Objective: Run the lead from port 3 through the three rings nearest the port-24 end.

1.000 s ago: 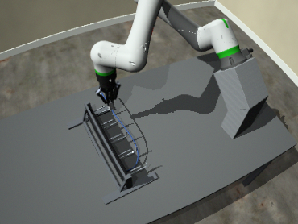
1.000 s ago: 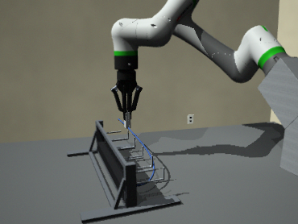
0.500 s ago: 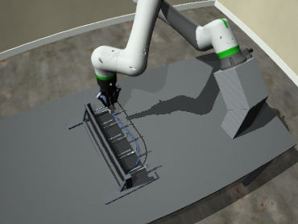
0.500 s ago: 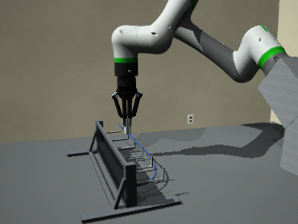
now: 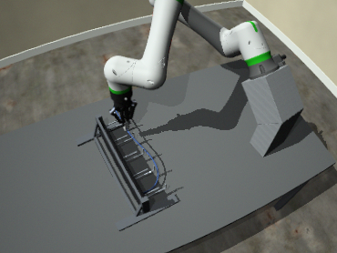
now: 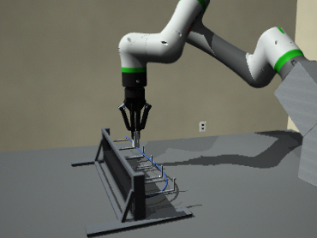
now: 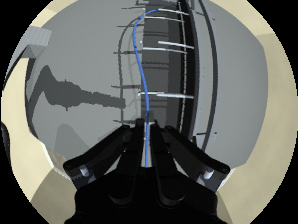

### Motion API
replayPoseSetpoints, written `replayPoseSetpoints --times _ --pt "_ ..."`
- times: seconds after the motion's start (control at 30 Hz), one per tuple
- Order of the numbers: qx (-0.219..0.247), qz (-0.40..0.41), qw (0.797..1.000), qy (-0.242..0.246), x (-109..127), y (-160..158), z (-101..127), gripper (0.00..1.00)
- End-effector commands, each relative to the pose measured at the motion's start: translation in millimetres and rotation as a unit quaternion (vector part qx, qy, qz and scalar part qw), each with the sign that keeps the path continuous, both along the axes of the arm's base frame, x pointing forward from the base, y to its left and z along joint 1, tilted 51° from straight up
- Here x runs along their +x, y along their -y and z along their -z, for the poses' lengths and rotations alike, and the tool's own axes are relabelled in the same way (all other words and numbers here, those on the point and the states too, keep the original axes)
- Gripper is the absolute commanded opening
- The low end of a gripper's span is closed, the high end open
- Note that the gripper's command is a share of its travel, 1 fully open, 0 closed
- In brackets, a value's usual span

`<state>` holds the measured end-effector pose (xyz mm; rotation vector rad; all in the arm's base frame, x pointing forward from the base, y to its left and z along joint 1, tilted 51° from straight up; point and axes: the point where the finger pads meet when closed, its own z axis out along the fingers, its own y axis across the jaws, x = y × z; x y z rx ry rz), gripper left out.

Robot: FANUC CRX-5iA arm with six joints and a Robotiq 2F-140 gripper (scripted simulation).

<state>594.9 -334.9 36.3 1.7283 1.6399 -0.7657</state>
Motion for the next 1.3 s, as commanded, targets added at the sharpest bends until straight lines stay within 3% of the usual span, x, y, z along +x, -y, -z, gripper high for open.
replayPoseSetpoints --times 0.0,1.27 --pt "0.0 0.0 1.0 0.0 0.4 2.8 2.3 0.0" --pt "0.0 0.0 1.0 0.0 6.6 9.4 7.3 0.0"
